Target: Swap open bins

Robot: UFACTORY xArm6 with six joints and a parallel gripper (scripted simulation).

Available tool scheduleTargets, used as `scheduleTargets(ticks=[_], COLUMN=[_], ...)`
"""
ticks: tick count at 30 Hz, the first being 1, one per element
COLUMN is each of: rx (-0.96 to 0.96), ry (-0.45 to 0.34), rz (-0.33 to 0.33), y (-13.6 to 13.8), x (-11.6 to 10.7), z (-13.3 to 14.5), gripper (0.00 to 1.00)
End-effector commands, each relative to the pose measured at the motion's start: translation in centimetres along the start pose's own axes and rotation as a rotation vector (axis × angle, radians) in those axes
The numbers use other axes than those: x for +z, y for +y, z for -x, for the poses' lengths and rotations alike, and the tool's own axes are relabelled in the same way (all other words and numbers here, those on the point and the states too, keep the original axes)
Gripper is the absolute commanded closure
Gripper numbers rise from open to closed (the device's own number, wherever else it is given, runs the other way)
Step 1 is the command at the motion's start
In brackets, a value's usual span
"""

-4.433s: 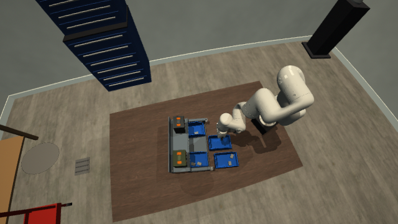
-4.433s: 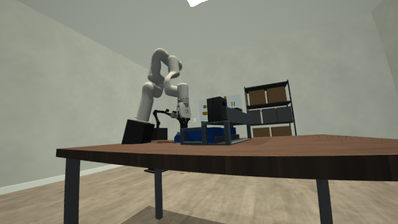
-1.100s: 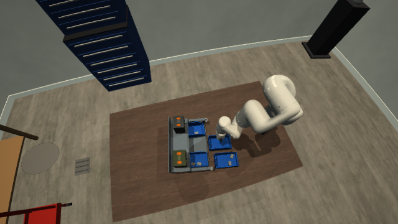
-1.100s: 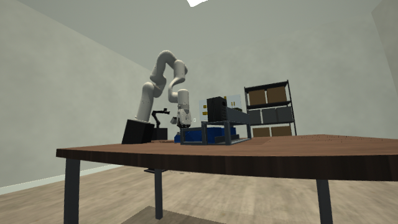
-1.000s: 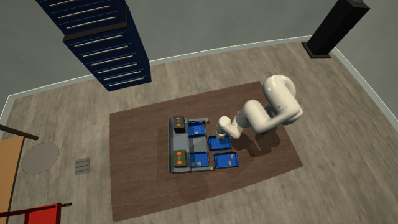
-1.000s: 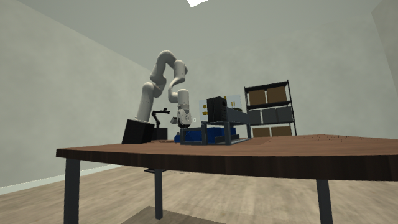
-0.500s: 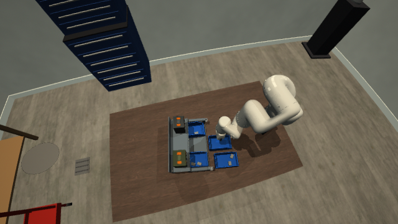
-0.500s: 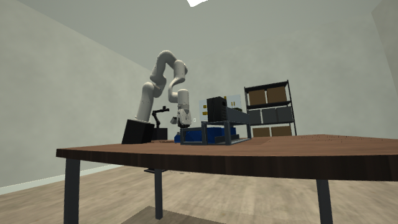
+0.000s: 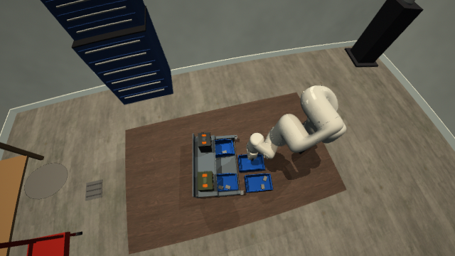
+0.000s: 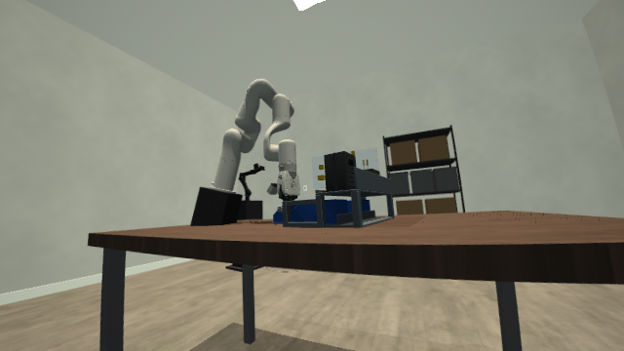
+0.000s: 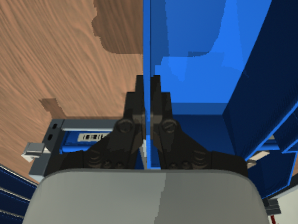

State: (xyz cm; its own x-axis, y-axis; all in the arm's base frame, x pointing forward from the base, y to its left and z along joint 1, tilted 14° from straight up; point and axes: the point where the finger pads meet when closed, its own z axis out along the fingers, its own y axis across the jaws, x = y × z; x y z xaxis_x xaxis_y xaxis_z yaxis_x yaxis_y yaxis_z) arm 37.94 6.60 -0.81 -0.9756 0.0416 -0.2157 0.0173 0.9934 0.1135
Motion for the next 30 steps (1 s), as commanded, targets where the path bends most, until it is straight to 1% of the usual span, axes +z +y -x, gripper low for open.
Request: scheduleTargets(ticks=[1, 16, 24, 30], rx=[0.0, 0.0, 0.0, 0.0], ry=[-0.003, -0.003, -0.003, -0.003], rz=[0.0, 0.0, 0.0, 0.001], y=[0.0, 0.0, 0.0, 0.0], x=[-0.1, -1.0, -2.5, -4.1], z=[0.1, 0.1, 0.1, 0.1], gripper=[1.0, 1.0, 1.0, 1.0])
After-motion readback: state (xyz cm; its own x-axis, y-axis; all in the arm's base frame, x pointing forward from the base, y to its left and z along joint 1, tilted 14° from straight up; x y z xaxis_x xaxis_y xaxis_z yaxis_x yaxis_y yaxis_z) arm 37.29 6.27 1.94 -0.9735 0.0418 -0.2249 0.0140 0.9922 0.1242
